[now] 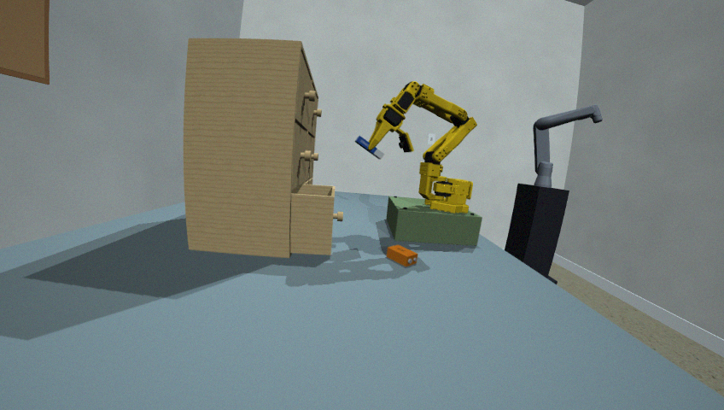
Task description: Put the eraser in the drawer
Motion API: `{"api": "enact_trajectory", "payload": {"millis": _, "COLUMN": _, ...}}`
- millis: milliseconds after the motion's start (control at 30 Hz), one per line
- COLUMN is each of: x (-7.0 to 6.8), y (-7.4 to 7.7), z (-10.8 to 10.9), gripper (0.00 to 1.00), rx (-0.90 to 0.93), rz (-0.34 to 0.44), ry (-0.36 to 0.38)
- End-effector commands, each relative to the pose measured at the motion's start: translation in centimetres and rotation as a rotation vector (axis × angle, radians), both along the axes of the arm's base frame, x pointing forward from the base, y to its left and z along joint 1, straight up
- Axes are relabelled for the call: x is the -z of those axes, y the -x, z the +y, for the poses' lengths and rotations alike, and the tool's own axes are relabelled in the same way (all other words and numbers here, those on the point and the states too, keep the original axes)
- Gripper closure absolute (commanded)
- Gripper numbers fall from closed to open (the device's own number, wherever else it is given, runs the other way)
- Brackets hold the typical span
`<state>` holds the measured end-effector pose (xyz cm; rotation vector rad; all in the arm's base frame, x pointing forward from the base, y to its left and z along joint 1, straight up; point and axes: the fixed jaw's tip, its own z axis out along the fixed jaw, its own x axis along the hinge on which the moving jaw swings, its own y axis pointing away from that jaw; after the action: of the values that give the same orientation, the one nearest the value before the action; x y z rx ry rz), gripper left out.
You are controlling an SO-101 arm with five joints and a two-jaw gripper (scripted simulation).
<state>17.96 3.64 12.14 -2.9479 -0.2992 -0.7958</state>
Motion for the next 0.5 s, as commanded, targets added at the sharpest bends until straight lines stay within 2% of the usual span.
{"api": "enact_trajectory", "payload": {"millis": 0, "x": 0.3, "y": 0.6, "z": 1.4, "gripper": 1.00, "rx": -0.083, "rz": 0.014, "ry": 0.004}}
{"api": "enact_trajectory", "payload": {"millis": 167, "x": 0.3, "y": 1.3, "z": 3.4, "gripper": 1.00, "rx": -0.201, "rz": 0.014, "ry": 0.005}}
{"api": "enact_trajectory", "payload": {"millis": 467, "x": 0.3, "y": 1.3, "z": 3.4, "gripper": 1.00, "rx": -0.201, "rz": 0.014, "ry": 0.005}}
